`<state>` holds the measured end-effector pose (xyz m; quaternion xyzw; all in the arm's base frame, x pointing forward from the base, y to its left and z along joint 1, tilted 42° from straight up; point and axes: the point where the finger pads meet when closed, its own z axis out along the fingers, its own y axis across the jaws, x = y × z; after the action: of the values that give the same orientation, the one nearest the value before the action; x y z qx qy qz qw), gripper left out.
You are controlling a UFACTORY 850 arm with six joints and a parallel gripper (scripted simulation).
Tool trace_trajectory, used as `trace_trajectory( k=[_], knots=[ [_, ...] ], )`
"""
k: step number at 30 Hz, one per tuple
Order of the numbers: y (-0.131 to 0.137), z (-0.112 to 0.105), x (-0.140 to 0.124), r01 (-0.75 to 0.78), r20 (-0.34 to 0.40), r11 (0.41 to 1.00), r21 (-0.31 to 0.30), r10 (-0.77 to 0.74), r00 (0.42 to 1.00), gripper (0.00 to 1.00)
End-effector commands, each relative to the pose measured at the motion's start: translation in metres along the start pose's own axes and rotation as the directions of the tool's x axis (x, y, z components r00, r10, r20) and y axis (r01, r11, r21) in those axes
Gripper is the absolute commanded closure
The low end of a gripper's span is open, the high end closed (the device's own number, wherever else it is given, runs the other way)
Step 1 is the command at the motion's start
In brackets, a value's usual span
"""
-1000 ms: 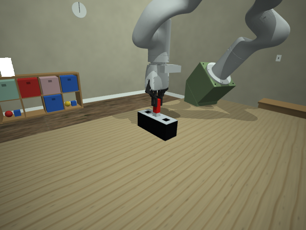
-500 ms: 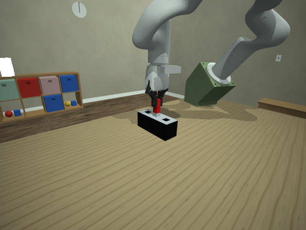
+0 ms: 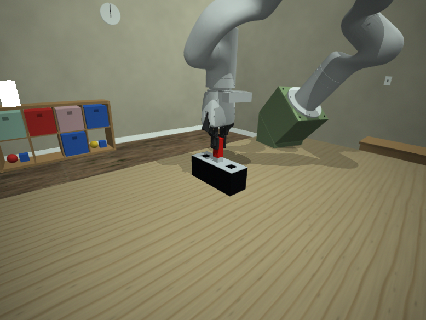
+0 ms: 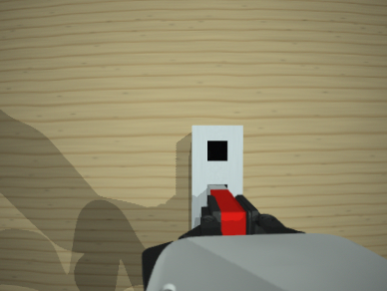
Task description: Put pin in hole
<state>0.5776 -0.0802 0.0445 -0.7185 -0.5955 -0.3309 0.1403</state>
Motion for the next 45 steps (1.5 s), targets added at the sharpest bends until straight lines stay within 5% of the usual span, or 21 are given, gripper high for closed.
trace_trajectory(
  k=[1, 45],
  knots=[
    [0.0010, -0.0007, -0.0002, 0.000, 0.001, 1.000, -0.002, 0.000, 1.000, 1.00],
    [0.0008, 0.0025, -0.0005, 0.000, 0.001, 1.000, -0.001, 0.000, 1.000, 1.00]
  ],
)
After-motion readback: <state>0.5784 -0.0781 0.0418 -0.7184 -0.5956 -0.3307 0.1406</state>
